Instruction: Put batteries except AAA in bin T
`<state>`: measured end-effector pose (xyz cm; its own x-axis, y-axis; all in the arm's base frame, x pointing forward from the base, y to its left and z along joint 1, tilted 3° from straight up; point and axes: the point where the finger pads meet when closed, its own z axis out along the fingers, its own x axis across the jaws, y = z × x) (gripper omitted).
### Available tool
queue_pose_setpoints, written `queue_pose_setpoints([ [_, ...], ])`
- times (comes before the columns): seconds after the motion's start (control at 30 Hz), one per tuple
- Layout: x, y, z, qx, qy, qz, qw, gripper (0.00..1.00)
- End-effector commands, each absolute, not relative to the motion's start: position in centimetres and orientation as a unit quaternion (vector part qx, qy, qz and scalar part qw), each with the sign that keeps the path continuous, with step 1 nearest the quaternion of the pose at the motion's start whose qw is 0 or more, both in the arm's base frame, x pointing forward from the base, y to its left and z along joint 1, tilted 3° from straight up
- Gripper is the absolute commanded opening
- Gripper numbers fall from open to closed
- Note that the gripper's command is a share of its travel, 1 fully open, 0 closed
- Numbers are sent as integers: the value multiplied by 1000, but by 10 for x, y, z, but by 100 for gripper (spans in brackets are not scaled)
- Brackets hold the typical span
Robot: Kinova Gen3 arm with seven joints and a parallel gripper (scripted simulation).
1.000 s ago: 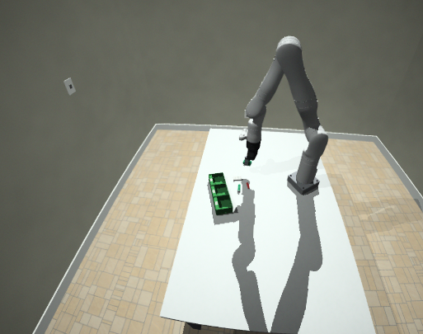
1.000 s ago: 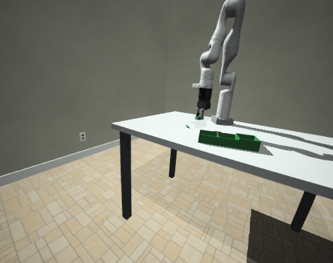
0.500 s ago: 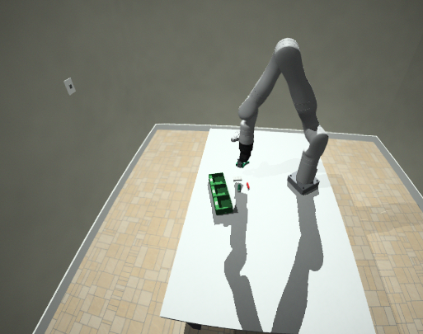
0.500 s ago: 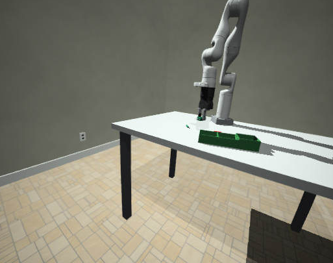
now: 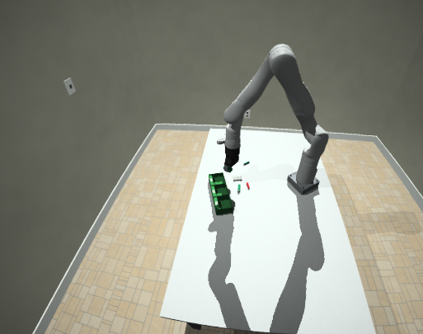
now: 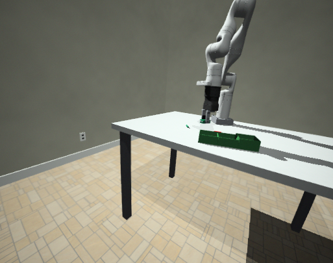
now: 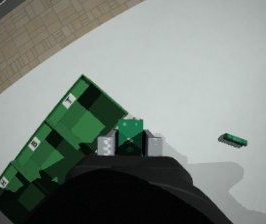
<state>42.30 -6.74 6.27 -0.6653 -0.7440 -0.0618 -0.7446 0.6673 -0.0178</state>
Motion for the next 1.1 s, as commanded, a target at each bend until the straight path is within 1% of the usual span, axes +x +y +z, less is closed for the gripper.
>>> queue_pose_setpoints([
  [0.0, 441, -54, 60, -359, 933, 1, 23, 50],
  [0.2, 473, -38, 61, -216, 976, 4, 22, 50],
  [0.27, 473, -38, 61, -216, 976, 4, 22, 50],
  [0.47, 477, -35, 62, -73, 997, 7, 21, 50],
  [1.07, 477, -34, 62, -73, 997, 7, 21, 50],
])
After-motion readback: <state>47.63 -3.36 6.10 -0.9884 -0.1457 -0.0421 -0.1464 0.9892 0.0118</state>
